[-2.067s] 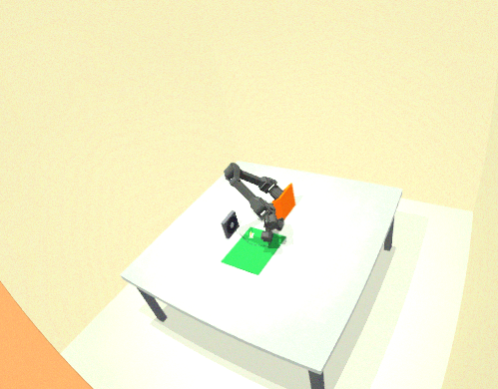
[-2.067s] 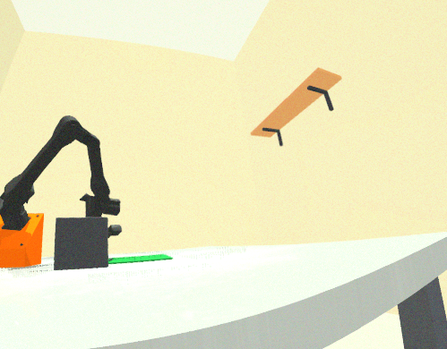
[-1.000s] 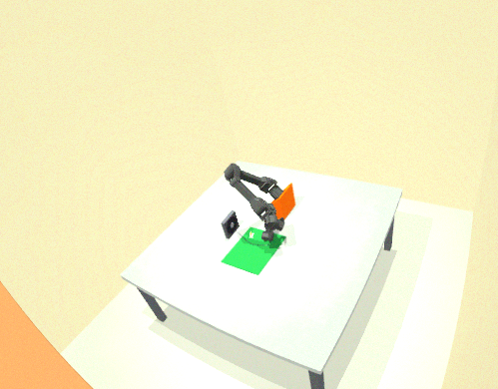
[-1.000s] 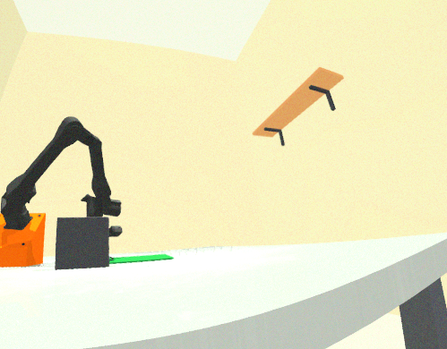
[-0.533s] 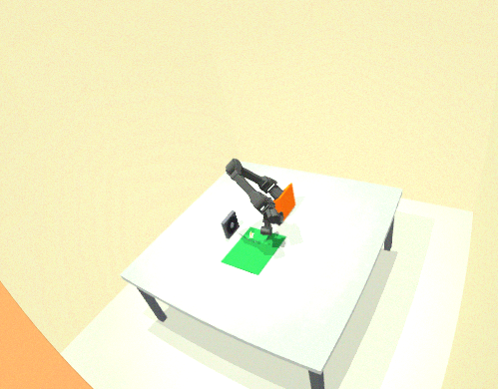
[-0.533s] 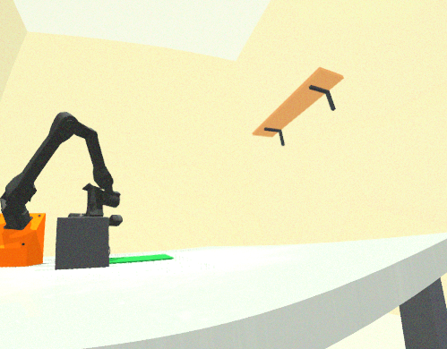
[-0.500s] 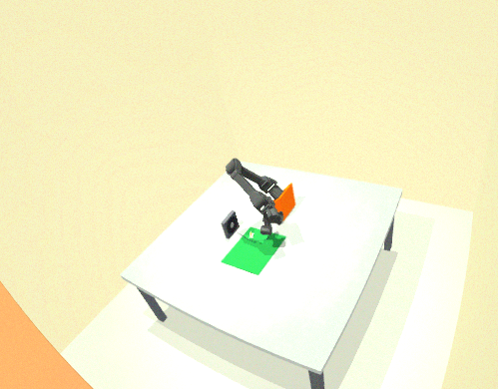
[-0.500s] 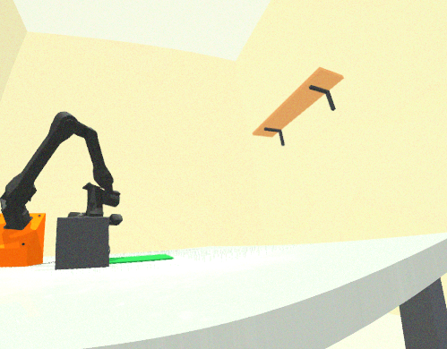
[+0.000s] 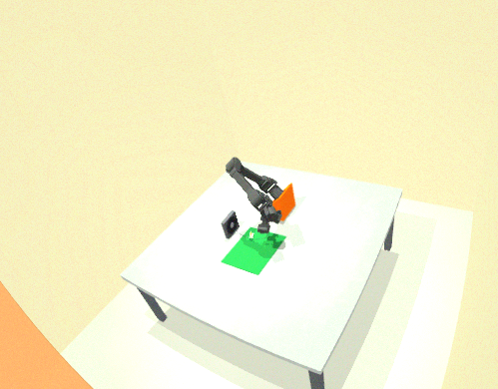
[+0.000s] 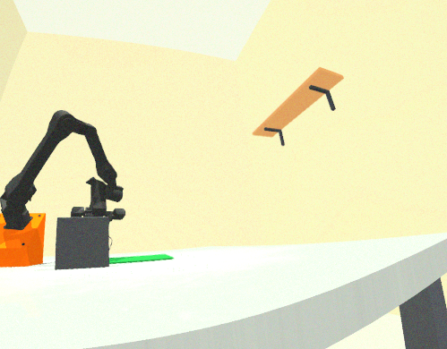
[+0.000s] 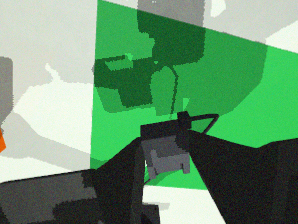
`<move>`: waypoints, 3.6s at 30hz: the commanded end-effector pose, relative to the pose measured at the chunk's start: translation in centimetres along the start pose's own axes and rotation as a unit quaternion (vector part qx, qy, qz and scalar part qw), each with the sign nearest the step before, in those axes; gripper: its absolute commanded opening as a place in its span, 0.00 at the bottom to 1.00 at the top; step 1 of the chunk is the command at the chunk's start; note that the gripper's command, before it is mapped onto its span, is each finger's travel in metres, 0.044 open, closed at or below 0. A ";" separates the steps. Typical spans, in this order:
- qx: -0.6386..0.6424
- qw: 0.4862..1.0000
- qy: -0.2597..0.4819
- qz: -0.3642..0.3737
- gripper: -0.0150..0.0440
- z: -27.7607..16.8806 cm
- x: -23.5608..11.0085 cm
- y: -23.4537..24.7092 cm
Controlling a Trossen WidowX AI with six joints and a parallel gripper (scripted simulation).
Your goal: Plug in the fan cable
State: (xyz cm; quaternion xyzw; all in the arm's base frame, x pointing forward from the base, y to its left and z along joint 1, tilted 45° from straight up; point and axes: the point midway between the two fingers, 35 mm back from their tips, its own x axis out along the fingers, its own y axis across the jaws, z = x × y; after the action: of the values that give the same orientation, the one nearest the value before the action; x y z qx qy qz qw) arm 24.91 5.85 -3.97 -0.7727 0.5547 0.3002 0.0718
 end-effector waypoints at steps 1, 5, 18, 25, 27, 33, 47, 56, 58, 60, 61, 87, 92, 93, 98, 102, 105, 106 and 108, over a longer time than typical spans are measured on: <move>0.022 1.000 -0.009 0.004 0.25 -0.5 -0.1 -1.1; 0.039 0.999 -0.017 0.006 0.25 -1.0 -0.1 -2.1; 0.095 0.995 -0.039 0.014 0.25 -3.2 0.0 -5.2; 0.126 0.991 -0.049 0.017 0.25 -4.5 0.2 -6.7; 0.135 0.989 -0.052 0.018 0.25 -5.0 0.3 -7.1; 0.161 0.985 -0.060 0.021 0.25 -6.3 0.5 -8.3; 0.223 0.972 -0.077 0.028 0.25 -9.8 1.3 -10.8; 0.262 0.961 -0.085 0.032 0.25 -12.3 2.0 -12.0; 0.271 0.958 -0.087 0.033 0.25 -12.9 2.2 -12.2; 0.279 0.956 -0.088 0.033 0.25 -13.5 2.4 -12.4; 0.284 0.954 -0.089 0.034 0.25 -13.8 2.4 -12.6; 0.370 0.921 -0.110 0.043 0.25 -20.1 4.7 -13.8; 0.366 0.919 -0.141 0.049 0.25 -19.7 5.3 -13.7; 0.365 0.918 -0.148 0.051 0.25 -19.6 5.4 -13.6; 0.360 0.914 -0.181 0.056 0.25 -19.2 5.9 -13.5; 0.356 0.909 -0.207 0.058 0.25 -19.0 6.3 -13.4; 0.354 0.906 -0.226 0.059 0.25 -18.8 6.6 -13.3; 0.353 0.904 -0.233 0.059 0.25 -18.7 6.7 -13.3; 0.351 0.901 -0.246 0.060 0.25 -18.6 6.8 -13.2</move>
State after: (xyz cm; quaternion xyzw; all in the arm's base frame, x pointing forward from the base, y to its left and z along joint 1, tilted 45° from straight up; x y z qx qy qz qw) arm 45.45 -2.80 4.59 -0.5744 0.6404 0.2510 0.4438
